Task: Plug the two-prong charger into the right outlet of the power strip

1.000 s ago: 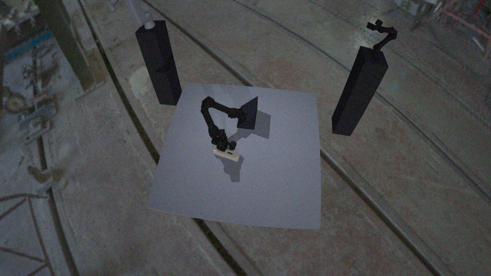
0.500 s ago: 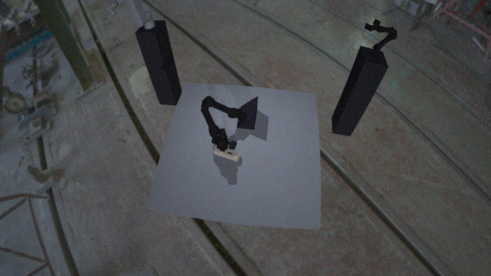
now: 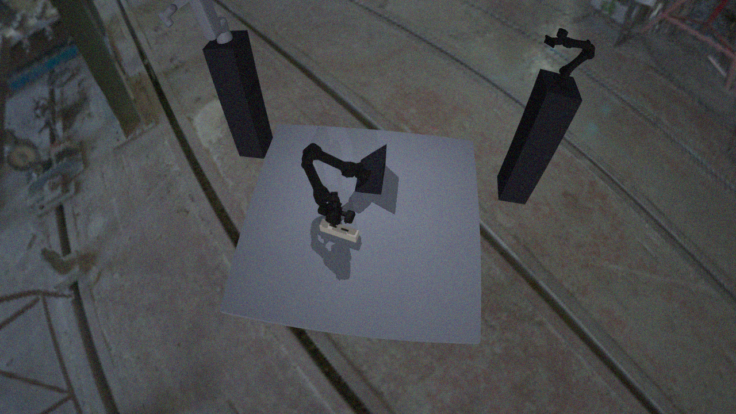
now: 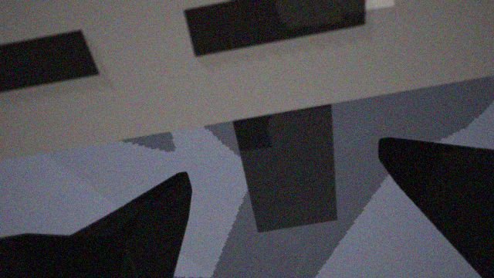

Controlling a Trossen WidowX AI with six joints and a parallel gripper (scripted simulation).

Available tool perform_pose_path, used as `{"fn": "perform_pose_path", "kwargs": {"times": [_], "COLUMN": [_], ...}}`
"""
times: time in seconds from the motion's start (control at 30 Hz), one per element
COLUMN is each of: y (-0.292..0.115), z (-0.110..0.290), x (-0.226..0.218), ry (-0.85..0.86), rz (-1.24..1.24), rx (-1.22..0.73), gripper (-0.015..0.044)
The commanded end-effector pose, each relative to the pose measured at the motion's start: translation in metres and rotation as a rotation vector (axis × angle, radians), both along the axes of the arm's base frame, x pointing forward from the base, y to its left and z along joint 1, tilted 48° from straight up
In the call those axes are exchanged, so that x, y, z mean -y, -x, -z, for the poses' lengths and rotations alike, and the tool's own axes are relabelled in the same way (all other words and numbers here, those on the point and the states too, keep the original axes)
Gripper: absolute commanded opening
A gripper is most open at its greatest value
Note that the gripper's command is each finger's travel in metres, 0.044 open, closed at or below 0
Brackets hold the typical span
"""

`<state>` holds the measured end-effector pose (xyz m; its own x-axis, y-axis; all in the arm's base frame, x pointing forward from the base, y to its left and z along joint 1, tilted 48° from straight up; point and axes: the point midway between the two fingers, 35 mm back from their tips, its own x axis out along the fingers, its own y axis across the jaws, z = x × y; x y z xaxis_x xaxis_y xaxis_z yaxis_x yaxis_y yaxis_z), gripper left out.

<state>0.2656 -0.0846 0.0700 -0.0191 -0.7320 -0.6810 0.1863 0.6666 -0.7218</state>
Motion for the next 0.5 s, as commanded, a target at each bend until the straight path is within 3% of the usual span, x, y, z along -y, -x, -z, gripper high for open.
{"fn": "perform_pose_path", "kwargs": {"times": [0.0, 0.47], "y": [0.007, 0.024], "z": [0.002, 0.004], "x": [0.000, -0.002], "ry": [0.003, 0.003], "rz": [0.003, 0.003], "rx": [-0.002, -0.003], "gripper": [0.0440, 0.0440]}}
